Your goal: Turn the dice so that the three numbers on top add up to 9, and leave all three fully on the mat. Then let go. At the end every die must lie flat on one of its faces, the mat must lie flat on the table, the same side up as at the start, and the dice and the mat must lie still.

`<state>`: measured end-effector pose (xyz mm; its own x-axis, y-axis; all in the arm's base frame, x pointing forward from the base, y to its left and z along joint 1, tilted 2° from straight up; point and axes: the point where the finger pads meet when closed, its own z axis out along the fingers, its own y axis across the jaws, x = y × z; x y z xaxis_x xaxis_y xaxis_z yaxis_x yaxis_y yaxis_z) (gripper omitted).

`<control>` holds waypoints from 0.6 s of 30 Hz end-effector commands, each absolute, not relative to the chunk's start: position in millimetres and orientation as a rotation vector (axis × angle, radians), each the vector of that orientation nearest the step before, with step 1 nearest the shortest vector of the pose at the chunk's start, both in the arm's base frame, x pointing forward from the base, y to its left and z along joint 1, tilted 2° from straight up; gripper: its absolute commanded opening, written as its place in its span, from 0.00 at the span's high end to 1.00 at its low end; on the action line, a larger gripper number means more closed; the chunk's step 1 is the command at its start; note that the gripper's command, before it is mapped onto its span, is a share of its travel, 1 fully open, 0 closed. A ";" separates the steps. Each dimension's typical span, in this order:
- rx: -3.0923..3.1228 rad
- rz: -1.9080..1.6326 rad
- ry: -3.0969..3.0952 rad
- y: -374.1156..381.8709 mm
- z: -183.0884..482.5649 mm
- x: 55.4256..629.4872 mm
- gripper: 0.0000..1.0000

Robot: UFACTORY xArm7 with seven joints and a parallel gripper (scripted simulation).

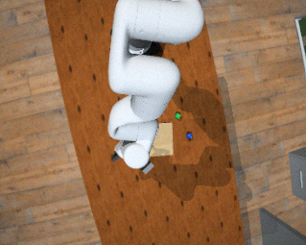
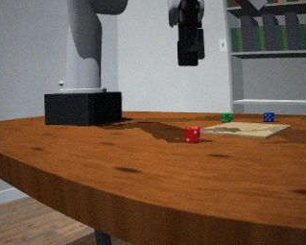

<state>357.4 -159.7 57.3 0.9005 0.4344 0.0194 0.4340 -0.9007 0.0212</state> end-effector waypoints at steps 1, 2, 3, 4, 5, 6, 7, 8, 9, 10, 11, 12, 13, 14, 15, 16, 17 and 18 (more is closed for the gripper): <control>2.992 0.059 0.937 -160.2 56.1 358.7 0.00; 2.969 0.059 1.005 -160.1 55.4 358.7 0.00; 2.953 0.059 1.049 -160.0 54.9 358.6 0.00; 2.950 0.059 1.057 -160.0 54.8 358.6 0.00; 2.919 0.058 1.136 -159.9 53.9 358.6 0.00; 2.904 0.058 1.174 -159.9 53.5 358.6 0.00; 2.884 0.058 1.220 -159.8 52.9 358.6 0.00; 2.884 0.058 1.220 -159.8 52.9 358.6 0.00; 2.884 0.058 1.220 -159.8 52.9 358.6 0.00; 2.854 0.057 1.286 -159.7 52.2 358.6 0.00; 2.810 0.057 1.377 -159.6 51.1 358.5 0.00; 2.802 0.057 1.394 -159.6 50.9 358.5 0.00; 2.776 0.056 1.442 -159.6 50.3 358.5 0.00; 2.754 0.056 1.483 -159.5 49.9 358.5 0.00; 2.747 0.056 1.497 -159.5 49.7 358.5 0.00; 2.707 0.055 1.566 -159.4 48.9 358.4 0.00; 2.690 0.055 1.594 -159.4 48.5 358.4 0.00; 2.658 0.054 1.645 -159.3 47.9 358.4 0.00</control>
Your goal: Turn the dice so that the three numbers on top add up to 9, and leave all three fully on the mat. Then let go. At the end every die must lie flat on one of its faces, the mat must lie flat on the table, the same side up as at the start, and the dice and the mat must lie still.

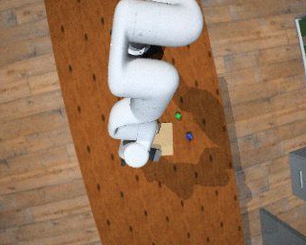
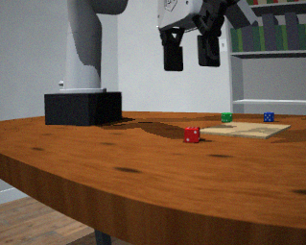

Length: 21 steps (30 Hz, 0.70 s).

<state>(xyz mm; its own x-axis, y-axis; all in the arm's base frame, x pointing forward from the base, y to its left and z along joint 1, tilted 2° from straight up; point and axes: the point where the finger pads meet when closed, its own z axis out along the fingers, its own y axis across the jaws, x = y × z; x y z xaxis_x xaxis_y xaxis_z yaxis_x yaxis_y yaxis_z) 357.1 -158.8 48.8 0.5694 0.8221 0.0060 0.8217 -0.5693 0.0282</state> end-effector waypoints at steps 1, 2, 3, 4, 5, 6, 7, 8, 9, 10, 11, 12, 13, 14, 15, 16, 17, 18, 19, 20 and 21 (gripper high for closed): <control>2.633 0.054 1.684 -159.2 47.4 358.3 0.00; 2.631 0.054 1.686 -159.2 47.4 358.3 0.00; 2.580 0.053 1.762 -159.1 46.4 358.3 0.00; 2.572 0.053 1.773 -159.1 46.3 358.3 0.00; 2.528 0.052 1.835 -159.0 45.5 358.2 0.00; 2.513 0.052 1.854 -159.0 45.2 358.2 0.00; 2.513 0.052 1.854 -159.0 45.2 358.2 0.00; 2.513 0.052 1.854 -159.0 45.2 358.2 0.00; 2.455 0.051 1.929 -158.9 44.2 358.1 0.00; 2.398 0.050 1.997 -158.8 43.3 358.1 0.00; 2.398 0.050 1.998 -158.8 43.3 358.1 0.00; 2.351 0.049 2.051 -158.7 42.5 358.0 0.00; 2.342 0.049 2.062 -158.7 42.4 358.0 0.00; 2.290 0.048 2.119 -158.6 41.6 358.0 0.00; 2.288 0.048 2.120 -158.6 41.6 358.0 0.00; 2.236 0.047 2.174 -158.5 40.8 357.9 0.00; 2.193 0.046 2.216 -158.4 40.1 357.8 0.00; 2.188 0.046 2.221 -158.4 40.1 357.8 0.00; 2.143 0.045 2.264 -158.4 39.4 357.8 0.00; 2.101 0.045 2.302 -158.3 38.8 357.7 0.00; 2.063 0.044 2.336 -158.2 38.3 357.7 0.00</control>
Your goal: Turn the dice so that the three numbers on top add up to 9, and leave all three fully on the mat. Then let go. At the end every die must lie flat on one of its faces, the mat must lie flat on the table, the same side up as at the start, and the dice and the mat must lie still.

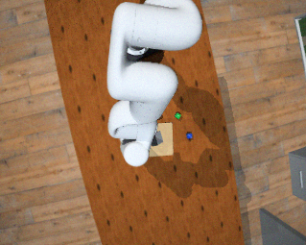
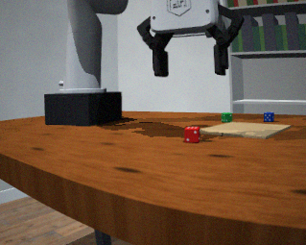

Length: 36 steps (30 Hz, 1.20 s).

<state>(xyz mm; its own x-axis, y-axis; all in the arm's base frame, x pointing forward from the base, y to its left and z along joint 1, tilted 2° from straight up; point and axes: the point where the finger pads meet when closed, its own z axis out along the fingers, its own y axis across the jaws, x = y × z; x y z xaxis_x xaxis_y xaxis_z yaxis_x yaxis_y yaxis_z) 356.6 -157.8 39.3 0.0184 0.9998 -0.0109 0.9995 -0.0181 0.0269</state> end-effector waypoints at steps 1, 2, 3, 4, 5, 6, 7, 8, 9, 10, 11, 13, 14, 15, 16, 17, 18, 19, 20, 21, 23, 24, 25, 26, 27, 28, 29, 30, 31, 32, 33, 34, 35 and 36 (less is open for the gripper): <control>2.028 0.043 2.365 -158.2 37.8 357.7 0.00; 1.998 0.043 2.391 -158.1 37.4 357.6 0.00; 1.998 0.043 2.391 -158.1 37.4 357.6 0.00; 1.998 0.043 2.391 -158.1 37.4 357.6 0.00; 1.971 0.042 2.412 -158.1 37.1 357.6 0.00; 1.949 0.042 2.430 -158.1 36.8 357.6 0.00; 1.930 0.041 2.445 -158.0 36.5 357.5 0.00; 1.915 0.041 2.457 -158.0 36.3 357.5 0.00; 1.903 0.041 2.466 -158.0 36.2 357.5 0.00; 1.894 0.041 2.472 -158.0 36.0 357.5 0.00; 1.888 0.040 2.477 -158.0 36.0 357.5 0.00; 1.882 0.040 2.481 -158.0 35.9 357.5 0.00; 1.882 0.040 2.482 -158.0 35.9 357.5 0.00; 1.881 0.040 2.482 -158.0 35.9 357.5 0.00; 1.881 0.040 2.482 -158.0 35.9 357.5 0.64; 1.881 0.040 2.482 -158.0 35.9 357.5 0.64; 1.881 0.040 2.482 -158.0 35.9 357.5 0.64; 1.881 0.040 2.482 -158.0 35.9 357.5 0.64; 1.881 0.040 2.482 -158.0 35.9 357.5 0.64; 1.881 0.040 2.482 -158.0 35.9 357.5 0.64; 1.881 0.040 2.482 -158.0 35.9 357.5 0.64; 1.881 0.040 2.482 -158.0 35.9 357.5 0.64; 1.881 0.040 2.482 -158.0 35.9 357.5 0.64; 1.881 0.040 2.482 -158.0 35.9 357.5 0.64; 1.881 0.040 2.482 -158.0 35.9 357.5 0.64; 1.881 0.040 2.482 -158.0 35.9 357.5 0.64; 1.881 0.040 2.482 -158.0 35.9 357.5 0.64; 1.881 0.040 2.482 -158.0 35.9 357.5 0.64; 1.881 0.040 2.482 -158.0 35.9 357.5 0.64; 1.881 0.040 2.482 -158.0 35.9 357.5 0.64; 1.881 0.040 2.482 -158.0 35.9 357.5 0.64; 1.881 0.040 2.482 -158.0 35.9 357.5 0.64; 1.881 0.040 2.482 -158.0 35.9 357.5 0.64; 1.881 0.040 2.482 -158.0 35.9 357.5 0.64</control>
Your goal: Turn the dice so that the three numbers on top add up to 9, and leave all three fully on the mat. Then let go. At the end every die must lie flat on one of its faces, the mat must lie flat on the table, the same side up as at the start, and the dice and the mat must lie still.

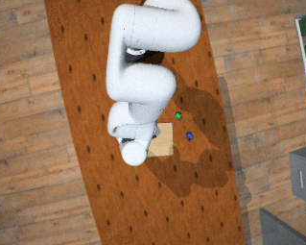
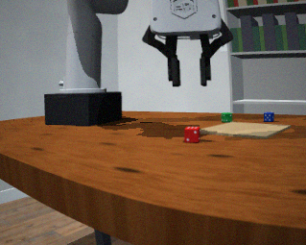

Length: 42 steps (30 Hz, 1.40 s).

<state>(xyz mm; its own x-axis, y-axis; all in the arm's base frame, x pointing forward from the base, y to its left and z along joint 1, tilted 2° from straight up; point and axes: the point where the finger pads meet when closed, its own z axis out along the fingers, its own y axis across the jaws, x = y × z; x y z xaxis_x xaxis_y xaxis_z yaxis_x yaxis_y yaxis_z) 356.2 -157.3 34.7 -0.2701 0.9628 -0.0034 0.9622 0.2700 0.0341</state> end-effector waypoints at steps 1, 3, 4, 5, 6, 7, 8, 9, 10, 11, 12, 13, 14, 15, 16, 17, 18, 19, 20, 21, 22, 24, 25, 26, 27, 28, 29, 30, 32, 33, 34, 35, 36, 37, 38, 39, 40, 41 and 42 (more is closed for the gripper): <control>1.881 0.040 2.482 -158.0 35.9 357.5 0.64; 1.881 0.040 2.482 -158.0 35.9 357.5 0.64; 1.881 0.040 2.482 -158.0 35.9 357.5 0.64; 1.881 0.040 2.482 -158.0 35.9 357.5 0.64; 1.881 0.040 2.482 -158.0 35.9 357.5 0.64; 1.881 0.040 2.482 -158.0 35.9 357.5 0.64; 1.881 0.040 2.482 -158.0 35.9 357.5 0.64; 1.881 0.040 2.482 -158.0 35.9 357.5 0.64; 1.881 0.040 2.482 -158.0 35.9 357.5 0.64; 1.881 0.040 2.482 -158.0 35.9 357.5 0.64; 1.881 0.040 2.482 -158.0 35.9 357.5 0.64; 1.881 0.040 2.482 -158.0 35.9 357.5 0.64; 1.881 0.040 2.482 -158.0 35.9 357.5 0.64; 1.881 0.040 2.482 -158.0 35.9 357.5 0.64; 1.881 0.040 2.482 -158.0 35.8 357.5 0.64; 1.881 0.040 2.482 -158.0 35.7 357.5 0.64; 1.881 0.040 2.482 -158.0 35.7 357.5 0.64; 1.881 0.040 2.482 -158.0 35.7 357.5 0.64; 1.881 0.040 2.482 -158.0 35.6 357.5 0.64; 1.881 0.040 2.482 -158.0 35.4 357.5 0.64; 1.881 0.040 2.482 -158.0 35.2 357.5 0.64; 1.882 0.040 2.482 -158.0 34.4 357.5 0.64; 1.882 0.040 2.482 -157.9 33.9 357.6 0.64; 1.882 0.040 2.482 -157.9 33.4 357.6 0.64; 1.882 0.040 2.482 -157.9 32.7 357.6 0.64; 1.882 0.039 2.482 -157.9 32.0 357.7 0.64; 1.882 0.039 2.481 -157.9 31.1 357.7 0.64; 1.882 0.039 2.481 -157.9 30.2 357.7 0.64; 1.882 0.039 2.481 -157.8 28.2 357.8 0.64; 1.882 0.039 2.481 -157.8 27.0 357.9 0.64; 1.882 0.039 2.481 -157.8 25.8 358.0 0.64; 1.882 0.039 2.481 -157.8 25.8 358.0 0.64; 1.882 0.039 2.481 -157.8 25.8 358.0 0.64; 1.882 0.039 2.481 -157.7 24.5 358.0 0.64; 1.882 0.039 2.481 -157.7 23.2 358.1 0.64; 1.882 0.039 2.481 -157.7 21.7 358.1 0.64; 1.882 0.039 2.481 -157.6 20.3 358.2 0.64; 1.882 0.039 2.481 -157.6 18.8 358.3 0.64; 1.882 0.039 2.481 -157.6 17.2 358.4 0.64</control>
<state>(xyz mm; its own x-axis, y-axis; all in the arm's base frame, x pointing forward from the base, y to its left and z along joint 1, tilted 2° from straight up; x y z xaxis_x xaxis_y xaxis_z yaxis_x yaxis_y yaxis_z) 356.9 -157.1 21.3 -0.2697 0.9629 -0.0039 0.9624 0.2697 0.0339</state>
